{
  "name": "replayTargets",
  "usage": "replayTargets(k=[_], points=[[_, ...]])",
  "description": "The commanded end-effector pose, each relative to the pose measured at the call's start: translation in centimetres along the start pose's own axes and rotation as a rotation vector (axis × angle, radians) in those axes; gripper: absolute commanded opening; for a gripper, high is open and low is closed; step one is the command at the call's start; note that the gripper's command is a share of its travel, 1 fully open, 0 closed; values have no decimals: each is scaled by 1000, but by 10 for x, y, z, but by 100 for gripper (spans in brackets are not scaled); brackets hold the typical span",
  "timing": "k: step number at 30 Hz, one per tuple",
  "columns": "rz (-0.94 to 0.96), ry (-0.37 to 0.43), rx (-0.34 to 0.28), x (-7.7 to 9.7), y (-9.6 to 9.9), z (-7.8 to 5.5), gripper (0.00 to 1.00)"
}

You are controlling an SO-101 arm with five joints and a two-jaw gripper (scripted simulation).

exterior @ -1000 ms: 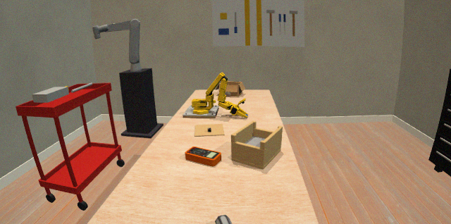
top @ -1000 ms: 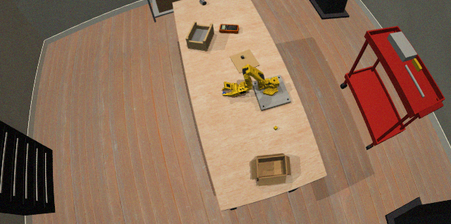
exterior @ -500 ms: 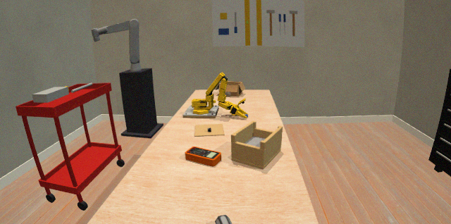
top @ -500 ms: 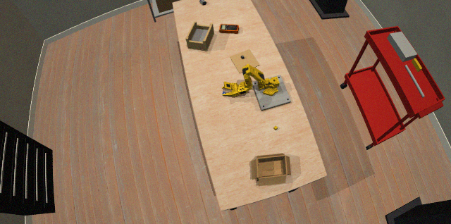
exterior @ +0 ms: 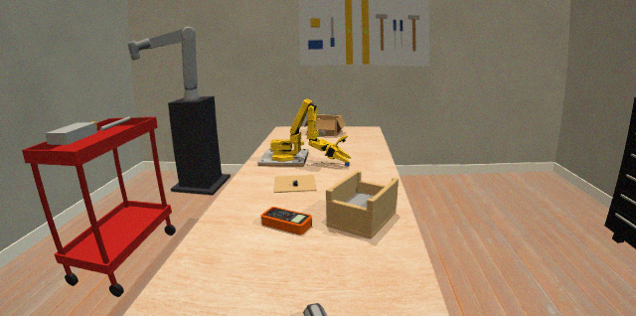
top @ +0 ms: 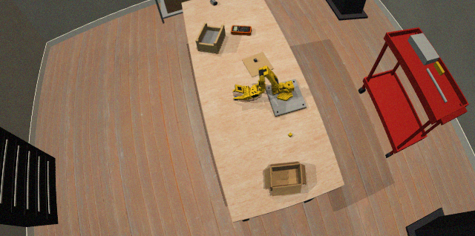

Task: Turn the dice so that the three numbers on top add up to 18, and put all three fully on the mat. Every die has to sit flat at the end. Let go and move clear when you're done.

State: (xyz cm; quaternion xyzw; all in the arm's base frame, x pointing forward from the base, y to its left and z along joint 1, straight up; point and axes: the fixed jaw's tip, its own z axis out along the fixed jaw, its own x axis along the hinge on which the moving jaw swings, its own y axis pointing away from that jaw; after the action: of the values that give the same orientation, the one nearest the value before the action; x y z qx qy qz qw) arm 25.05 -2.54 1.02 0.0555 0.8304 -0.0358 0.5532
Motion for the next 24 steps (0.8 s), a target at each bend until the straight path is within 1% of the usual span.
replayTargets(k=[1, 6, 10, 24], points=[[-6, 14, 6, -6, -2, -3, 27], [-6, 14, 6, -19, -2, -9, 27], [-6, 14, 6, -24, -2, -13, 27], [-6, 14, 6, -26, -2, -15, 27]])
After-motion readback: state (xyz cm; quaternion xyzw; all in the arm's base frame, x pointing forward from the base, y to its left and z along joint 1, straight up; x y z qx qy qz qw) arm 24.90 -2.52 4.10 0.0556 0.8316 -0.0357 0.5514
